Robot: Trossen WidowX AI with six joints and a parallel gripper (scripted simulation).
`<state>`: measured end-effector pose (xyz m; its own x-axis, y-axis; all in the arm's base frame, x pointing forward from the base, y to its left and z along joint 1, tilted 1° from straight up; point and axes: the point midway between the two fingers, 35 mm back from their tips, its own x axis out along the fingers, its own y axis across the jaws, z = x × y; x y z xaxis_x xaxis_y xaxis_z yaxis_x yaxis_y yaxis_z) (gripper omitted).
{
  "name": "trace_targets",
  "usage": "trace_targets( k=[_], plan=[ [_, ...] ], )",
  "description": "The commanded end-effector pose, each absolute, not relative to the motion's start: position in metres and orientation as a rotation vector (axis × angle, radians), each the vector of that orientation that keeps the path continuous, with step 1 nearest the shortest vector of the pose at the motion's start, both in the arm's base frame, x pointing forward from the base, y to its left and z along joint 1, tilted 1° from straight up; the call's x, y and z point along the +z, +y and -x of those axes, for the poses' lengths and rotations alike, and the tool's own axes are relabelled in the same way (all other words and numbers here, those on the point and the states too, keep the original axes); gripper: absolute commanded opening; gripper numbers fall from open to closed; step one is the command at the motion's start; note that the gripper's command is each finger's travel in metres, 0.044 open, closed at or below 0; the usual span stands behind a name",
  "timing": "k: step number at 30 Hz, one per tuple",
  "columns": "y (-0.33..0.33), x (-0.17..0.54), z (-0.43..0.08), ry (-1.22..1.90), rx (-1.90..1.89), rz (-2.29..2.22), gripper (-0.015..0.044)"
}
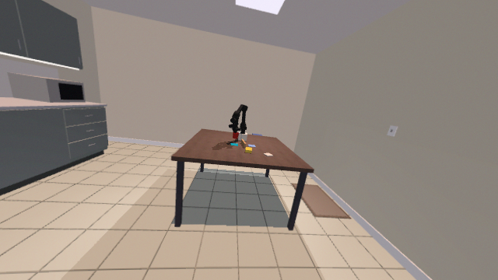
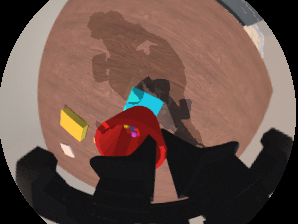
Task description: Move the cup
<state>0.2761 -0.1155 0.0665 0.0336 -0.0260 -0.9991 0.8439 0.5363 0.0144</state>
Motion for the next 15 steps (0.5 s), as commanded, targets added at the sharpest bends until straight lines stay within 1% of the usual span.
trace_targets(
  k=[1,15],
  plan=[
    [-0.117,0.059,-0.276,1.389,-0.784,-0.768,0.0],
    [-0.118,0.034,-0.278,1.389,-0.784,-0.768,0.0]
  ],
)
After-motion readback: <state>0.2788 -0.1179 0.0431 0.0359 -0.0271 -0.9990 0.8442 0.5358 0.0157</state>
